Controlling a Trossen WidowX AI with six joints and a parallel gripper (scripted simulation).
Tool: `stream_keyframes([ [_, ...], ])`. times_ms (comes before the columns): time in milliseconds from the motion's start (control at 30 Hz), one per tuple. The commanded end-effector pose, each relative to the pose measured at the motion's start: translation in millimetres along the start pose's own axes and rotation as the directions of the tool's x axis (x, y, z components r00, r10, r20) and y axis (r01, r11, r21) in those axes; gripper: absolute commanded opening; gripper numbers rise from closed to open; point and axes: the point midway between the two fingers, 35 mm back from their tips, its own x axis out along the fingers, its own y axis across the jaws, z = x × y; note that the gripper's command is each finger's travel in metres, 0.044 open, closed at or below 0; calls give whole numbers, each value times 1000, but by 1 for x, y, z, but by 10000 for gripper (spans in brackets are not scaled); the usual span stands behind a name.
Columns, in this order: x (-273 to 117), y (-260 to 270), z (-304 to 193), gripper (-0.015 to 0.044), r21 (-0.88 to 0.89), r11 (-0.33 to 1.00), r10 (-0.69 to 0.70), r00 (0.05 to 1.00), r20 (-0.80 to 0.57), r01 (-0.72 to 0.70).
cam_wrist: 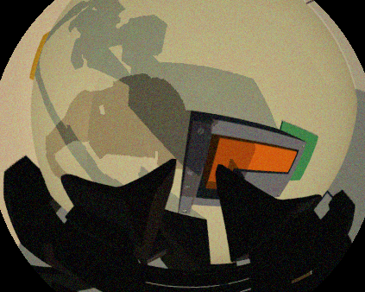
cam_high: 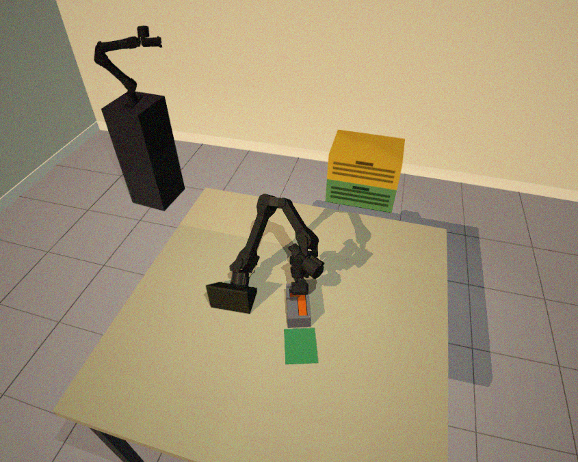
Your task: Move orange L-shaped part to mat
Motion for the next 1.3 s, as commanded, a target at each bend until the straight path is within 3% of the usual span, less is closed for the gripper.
stream_keyframes([
  [0,3,0,0,180,5,1000,-2,1000,11,2],
  [733,37,1,1,180,4,1000,-1,1000,12,1],
  [1267,37,1,1,180,-1,1000,0,1000,13,0],
])
